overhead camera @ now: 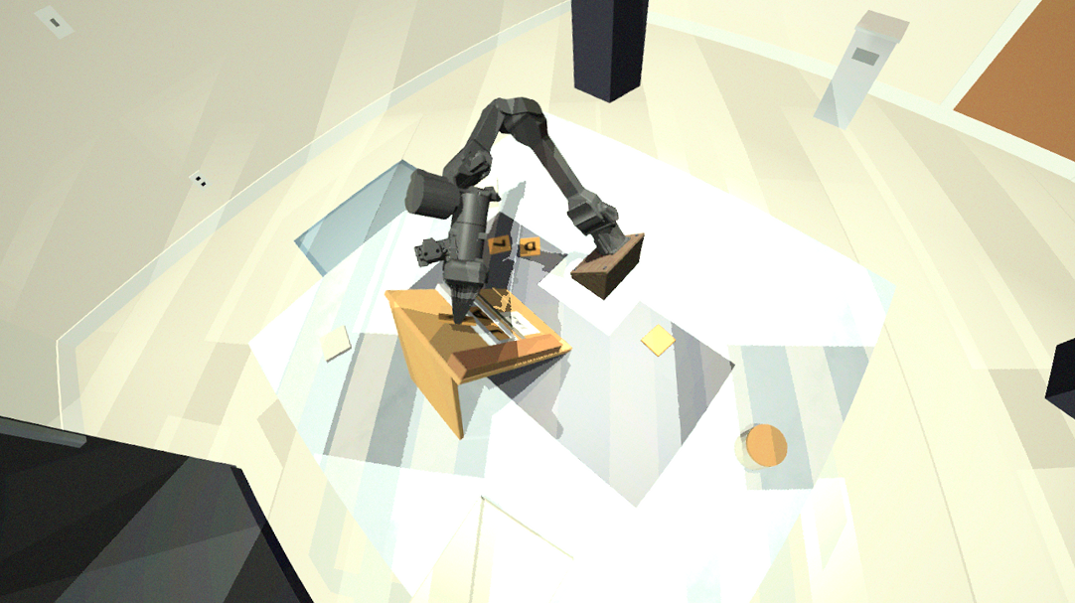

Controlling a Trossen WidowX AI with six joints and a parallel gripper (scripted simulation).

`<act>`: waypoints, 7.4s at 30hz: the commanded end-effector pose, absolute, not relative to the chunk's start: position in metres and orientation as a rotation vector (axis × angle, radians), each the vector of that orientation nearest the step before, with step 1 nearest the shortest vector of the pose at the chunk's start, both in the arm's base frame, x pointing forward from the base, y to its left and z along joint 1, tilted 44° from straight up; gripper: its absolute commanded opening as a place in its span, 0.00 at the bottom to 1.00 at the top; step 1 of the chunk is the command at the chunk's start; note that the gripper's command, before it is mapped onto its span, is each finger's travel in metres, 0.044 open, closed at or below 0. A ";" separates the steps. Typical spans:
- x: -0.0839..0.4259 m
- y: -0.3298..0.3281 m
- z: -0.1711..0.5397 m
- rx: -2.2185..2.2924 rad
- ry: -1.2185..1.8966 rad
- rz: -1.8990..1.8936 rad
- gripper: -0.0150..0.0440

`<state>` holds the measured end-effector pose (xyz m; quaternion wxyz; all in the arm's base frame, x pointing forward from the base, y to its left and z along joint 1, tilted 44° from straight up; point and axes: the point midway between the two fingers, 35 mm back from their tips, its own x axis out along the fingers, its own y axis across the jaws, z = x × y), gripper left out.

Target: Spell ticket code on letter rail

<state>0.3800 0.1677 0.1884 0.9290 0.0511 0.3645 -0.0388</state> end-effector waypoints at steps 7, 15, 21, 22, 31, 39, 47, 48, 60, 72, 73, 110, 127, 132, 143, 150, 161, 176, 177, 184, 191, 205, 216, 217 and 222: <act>0.377 0.120 0.213 -0.076 0.697 -0.048 0.25; 0.368 0.080 0.232 -0.227 0.659 -0.054 0.25; 0.359 0.045 0.249 -0.339 0.624 -0.072 0.25; 0.357 0.039 0.251 -0.359 0.619 -0.078 0.25; 0.332 -0.018 0.270 -0.550 0.598 -0.150 0.25; 0.304 -0.062 0.282 -0.723 0.606 -0.224 0.25; 0.312 -0.070 0.278 -0.741 0.609 -0.234 0.25; 0.317 -0.073 0.276 -0.741 0.609 -0.234 0.25; 0.340 -0.085 0.264 -0.739 0.604 -0.232 0.25; 0.339 -0.082 0.261 -0.739 0.605 -0.232 0.25; 0.339 -0.082 0.261 -0.739 0.605 -0.232 0.25; 0.339 -0.069 0.246 -0.738 0.606 -0.232 0.25; 0.339 -0.063 0.240 -0.737 0.606 -0.231 0.25; 0.339 -0.061 0.238 -0.737 0.606 -0.231 0.25; 0.339 -0.057 0.234 -0.737 0.606 -0.231 0.25; 0.339 -0.055 0.232 -0.737 0.606 -0.231 0.25; 0.339 -0.051 0.228 -0.736 0.607 -0.231 0.25; 0.339 -0.045 0.223 -0.736 0.607 -0.231 0.25; 0.339 -0.045 0.222 -0.736 0.607 -0.231 0.25; 0.339 -0.042 0.220 -0.736 0.607 -0.230 0.25; 0.339 -0.040 0.217 -0.736 0.607 -0.230 0.25; 0.339 -0.035 0.213 -0.736 0.608 -0.230 0.25; 0.339 -0.031 0.209 -0.735 0.608 -0.230 0.25; 0.339 -0.030 0.208 -0.735 0.608 -0.230 0.25; 0.339 -0.029 0.207 -0.735 0.608 -0.230 0.25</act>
